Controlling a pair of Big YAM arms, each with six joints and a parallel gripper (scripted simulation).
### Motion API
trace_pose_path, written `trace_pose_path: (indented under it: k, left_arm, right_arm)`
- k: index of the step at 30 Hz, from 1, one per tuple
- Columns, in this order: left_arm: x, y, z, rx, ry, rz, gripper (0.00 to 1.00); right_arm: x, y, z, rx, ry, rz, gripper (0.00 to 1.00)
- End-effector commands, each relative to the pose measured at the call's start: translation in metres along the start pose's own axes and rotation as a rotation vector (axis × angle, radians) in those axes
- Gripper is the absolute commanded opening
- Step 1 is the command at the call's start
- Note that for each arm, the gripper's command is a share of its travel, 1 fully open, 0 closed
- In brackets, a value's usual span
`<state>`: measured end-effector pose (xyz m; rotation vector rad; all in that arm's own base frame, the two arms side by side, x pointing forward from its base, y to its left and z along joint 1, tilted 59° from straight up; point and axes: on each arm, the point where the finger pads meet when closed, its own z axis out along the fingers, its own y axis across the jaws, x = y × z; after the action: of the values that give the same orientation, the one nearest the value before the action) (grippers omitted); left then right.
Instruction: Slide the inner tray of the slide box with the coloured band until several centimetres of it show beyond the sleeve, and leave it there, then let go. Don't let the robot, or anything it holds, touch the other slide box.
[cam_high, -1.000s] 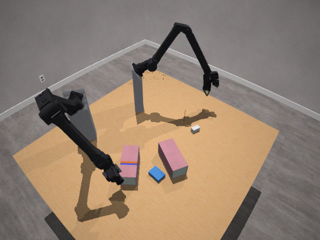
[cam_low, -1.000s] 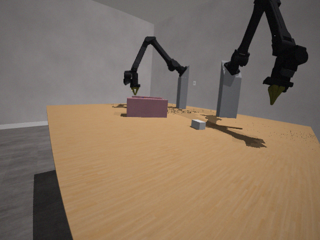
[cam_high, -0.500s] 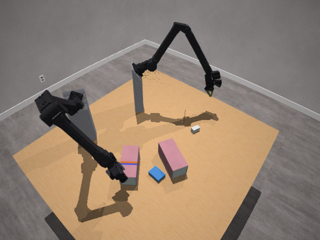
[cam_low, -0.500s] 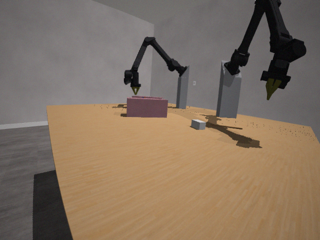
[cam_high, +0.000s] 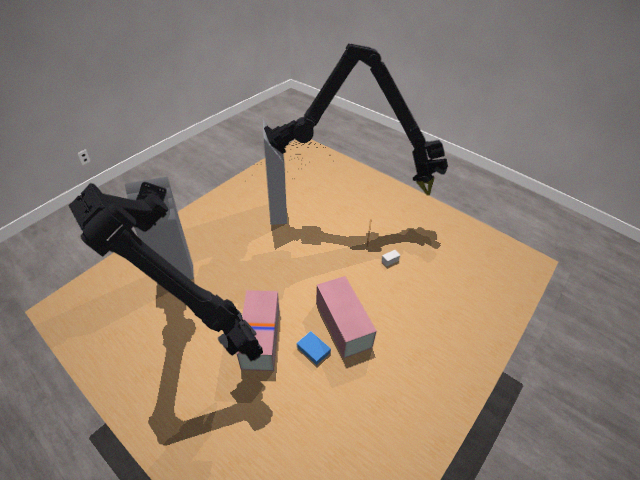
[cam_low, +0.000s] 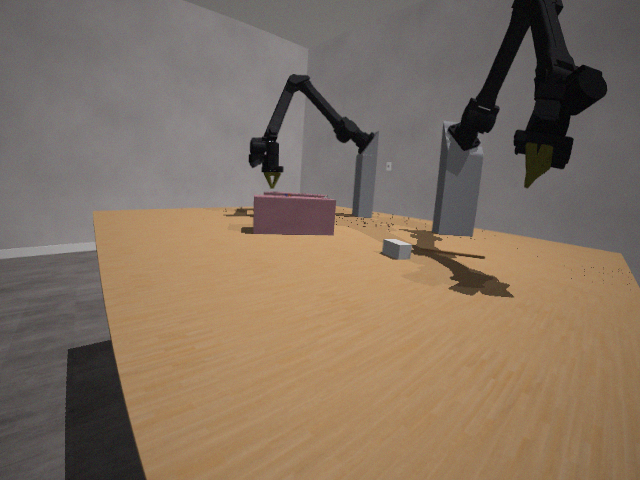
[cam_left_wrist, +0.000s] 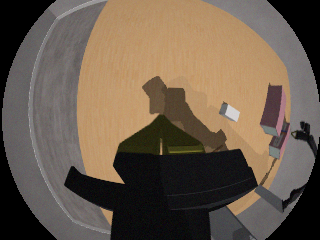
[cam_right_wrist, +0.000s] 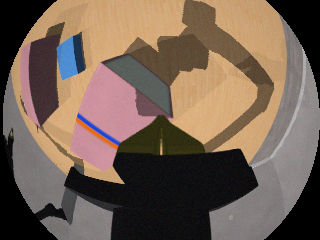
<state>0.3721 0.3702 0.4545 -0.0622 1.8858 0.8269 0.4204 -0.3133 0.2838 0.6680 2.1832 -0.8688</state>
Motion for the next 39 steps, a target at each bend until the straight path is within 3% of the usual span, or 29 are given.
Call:
trace_pose_path:
  k: [1,3,7,9,12,17,19,20,22,23,30,39]
  left_arm:
    - [-0.053,0.006,-0.017,-0.022,-0.114,0.129,0.0]
    - [-0.056,-0.002,-0.008,-0.001,-0.131,0.174,0.0]
    - [-0.089,-0.01,-0.023,-0.003,-0.223,0.29,0.0]
    - [-0.089,-0.01,-0.023,-0.003,-0.223,0.29,0.0]
    - [-0.086,-0.024,-0.004,0.031,-0.236,0.349,0.0]
    - [-0.116,-0.028,-0.026,0.018,-0.317,0.399,0.0]
    - [-0.105,-0.028,-0.017,0.033,-0.292,0.377,0.0]
    - [-0.114,-0.02,-0.03,0.004,-0.31,0.371,0.0]
    - [-0.121,-0.027,-0.032,0.019,-0.323,0.364,0.0]
    - [-0.082,-0.053,0.003,0.081,-0.259,0.357,0.0]
    - [-0.079,-0.068,0.02,0.092,-0.265,0.364,0.0]
    - [-0.071,-0.138,0.073,0.131,-0.296,0.392,0.0]
  right_arm:
    - [-0.023,0.021,-0.008,-0.021,-0.041,0.011,0.0]
    - [-0.027,0.026,-0.014,-0.018,-0.054,0.013,0.0]
    - [-0.026,0.042,-0.016,-0.011,-0.053,0.001,0.0]
    - [-0.026,0.042,-0.016,-0.011,-0.053,0.001,0.0]
    - [-0.034,0.041,-0.027,0.006,-0.075,0.011,0.0]
    - [-0.02,0.059,-0.02,0.011,-0.048,-0.022,0.0]
    - [-0.027,0.047,-0.027,0.024,-0.065,-0.003,0.0]
    - [-0.033,0.042,-0.033,0.026,-0.081,0.007,0.0]
    - [-0.026,0.055,-0.03,0.011,-0.069,-0.03,0.0]
    - [-0.025,0.056,-0.03,0.009,-0.061,-0.035,0.0]
    - [-0.024,0.056,-0.03,0.009,-0.061,-0.036,0.0]
    - [-0.024,0.056,-0.03,0.009,-0.061,-0.036,0.0]
